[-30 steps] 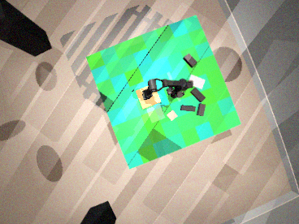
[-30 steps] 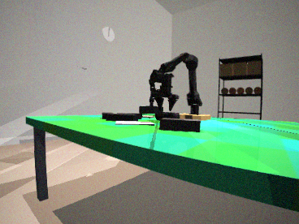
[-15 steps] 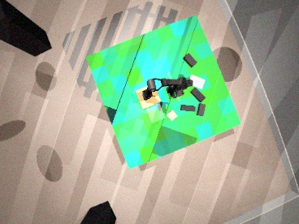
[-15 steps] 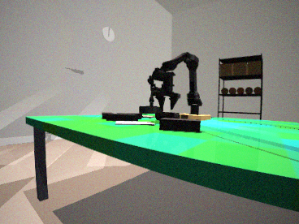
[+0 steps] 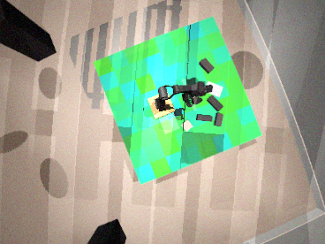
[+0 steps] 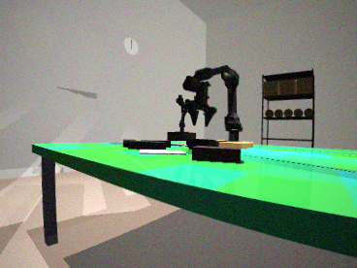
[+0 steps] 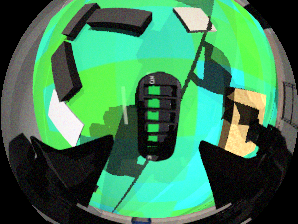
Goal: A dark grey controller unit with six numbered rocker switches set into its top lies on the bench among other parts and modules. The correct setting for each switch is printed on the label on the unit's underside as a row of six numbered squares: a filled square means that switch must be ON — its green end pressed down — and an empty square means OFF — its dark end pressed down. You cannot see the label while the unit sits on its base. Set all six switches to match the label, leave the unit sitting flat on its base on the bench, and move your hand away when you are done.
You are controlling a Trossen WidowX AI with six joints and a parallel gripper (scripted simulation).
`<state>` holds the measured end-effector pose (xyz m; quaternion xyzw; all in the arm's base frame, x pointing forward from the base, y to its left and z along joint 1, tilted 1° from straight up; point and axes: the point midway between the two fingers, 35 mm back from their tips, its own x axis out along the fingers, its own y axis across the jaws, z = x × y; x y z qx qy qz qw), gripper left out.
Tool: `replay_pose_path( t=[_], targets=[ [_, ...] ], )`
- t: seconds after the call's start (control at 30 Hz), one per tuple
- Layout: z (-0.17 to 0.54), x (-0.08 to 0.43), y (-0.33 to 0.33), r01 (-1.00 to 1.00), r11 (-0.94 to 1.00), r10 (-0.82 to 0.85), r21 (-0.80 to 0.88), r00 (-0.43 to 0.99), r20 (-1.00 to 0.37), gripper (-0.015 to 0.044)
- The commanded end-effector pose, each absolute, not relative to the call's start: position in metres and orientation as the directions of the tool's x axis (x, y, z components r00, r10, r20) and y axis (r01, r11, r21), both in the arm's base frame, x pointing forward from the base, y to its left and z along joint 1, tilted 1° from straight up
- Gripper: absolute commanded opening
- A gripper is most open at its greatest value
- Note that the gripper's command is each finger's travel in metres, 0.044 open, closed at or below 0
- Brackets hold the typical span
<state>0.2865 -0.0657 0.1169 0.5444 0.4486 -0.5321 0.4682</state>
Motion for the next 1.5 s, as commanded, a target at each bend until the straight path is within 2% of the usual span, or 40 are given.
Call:
replay_pose_path(
  t=[0.0, 0.5, 0.97, 1.47],
  targets=[
    [0.1213, 0.2852, -0.0655, 0.987, -0.158, -0.01, 0.031, 0.03, -1.0, 0.0387],
    [0.1213, 0.2852, -0.0655, 0.987, -0.158, -0.01, 0.031, 0.03, -1.0, 0.0],
    [0.1213, 0.2852, -0.0655, 0.987, -0.158, -0.01, 0.031, 0.03, -1.0, 0.0],
    [0.1206, 0.2855, -0.0656, 0.987, -0.159, -0.009, 0.03, 0.029, -1.0, 0.0394]
  ],
)
